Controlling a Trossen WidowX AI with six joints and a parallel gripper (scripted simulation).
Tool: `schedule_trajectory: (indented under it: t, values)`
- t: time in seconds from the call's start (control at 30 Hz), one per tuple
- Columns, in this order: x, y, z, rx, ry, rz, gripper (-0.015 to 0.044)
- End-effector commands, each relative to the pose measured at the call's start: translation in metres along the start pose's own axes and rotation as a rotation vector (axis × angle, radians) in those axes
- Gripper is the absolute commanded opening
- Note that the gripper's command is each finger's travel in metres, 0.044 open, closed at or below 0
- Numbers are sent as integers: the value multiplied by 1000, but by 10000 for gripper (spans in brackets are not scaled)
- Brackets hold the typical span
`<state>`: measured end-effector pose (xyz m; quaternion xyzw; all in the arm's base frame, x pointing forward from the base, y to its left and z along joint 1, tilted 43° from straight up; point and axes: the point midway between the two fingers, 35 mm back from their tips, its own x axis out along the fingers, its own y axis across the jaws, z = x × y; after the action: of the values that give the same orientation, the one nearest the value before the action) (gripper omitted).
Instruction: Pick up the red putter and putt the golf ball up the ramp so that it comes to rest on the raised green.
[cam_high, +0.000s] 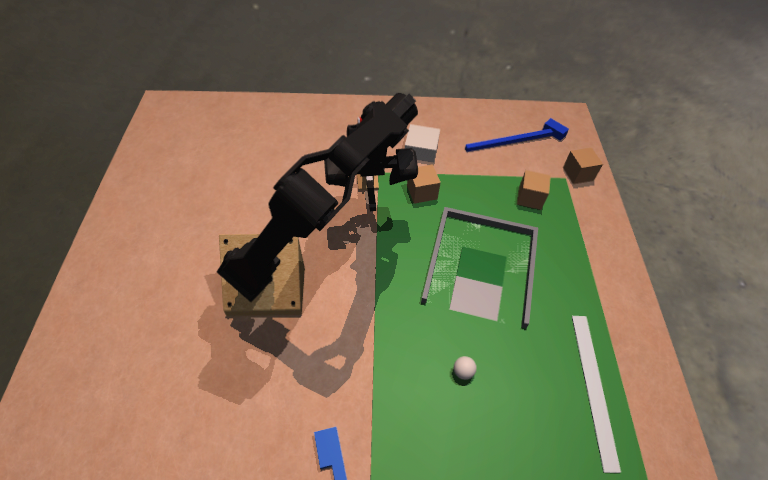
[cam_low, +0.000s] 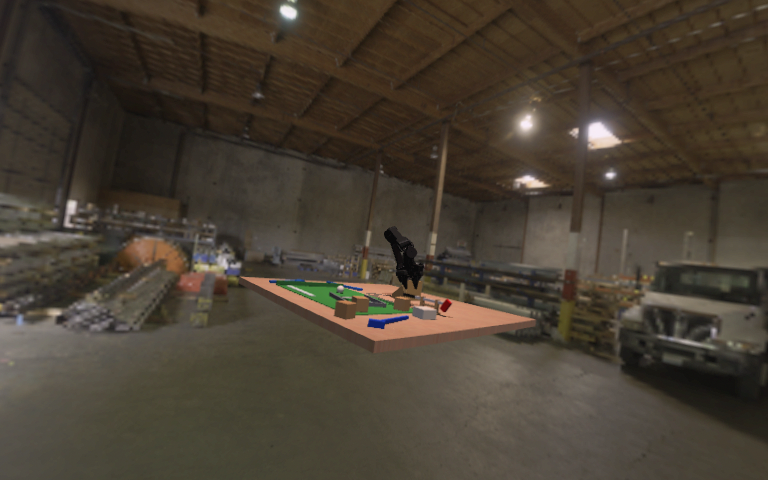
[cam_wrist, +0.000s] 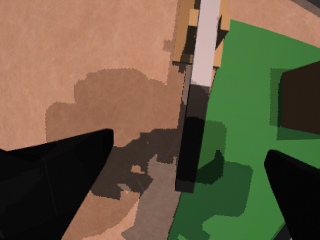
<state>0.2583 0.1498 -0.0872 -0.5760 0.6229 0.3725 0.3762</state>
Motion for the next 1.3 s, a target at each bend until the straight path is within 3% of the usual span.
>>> schedule_trajectory:
  t: [0.0, 0.4, 1.13, 1.27]
  values:
    - [7, -3, -3, 11, 8, -3, 440]
    - [44, -4, -15, 11, 10, -3, 440]
    - [67, -4, -22, 11, 11, -4, 440]
    - [63, -4, -21, 17, 7, -3, 335]
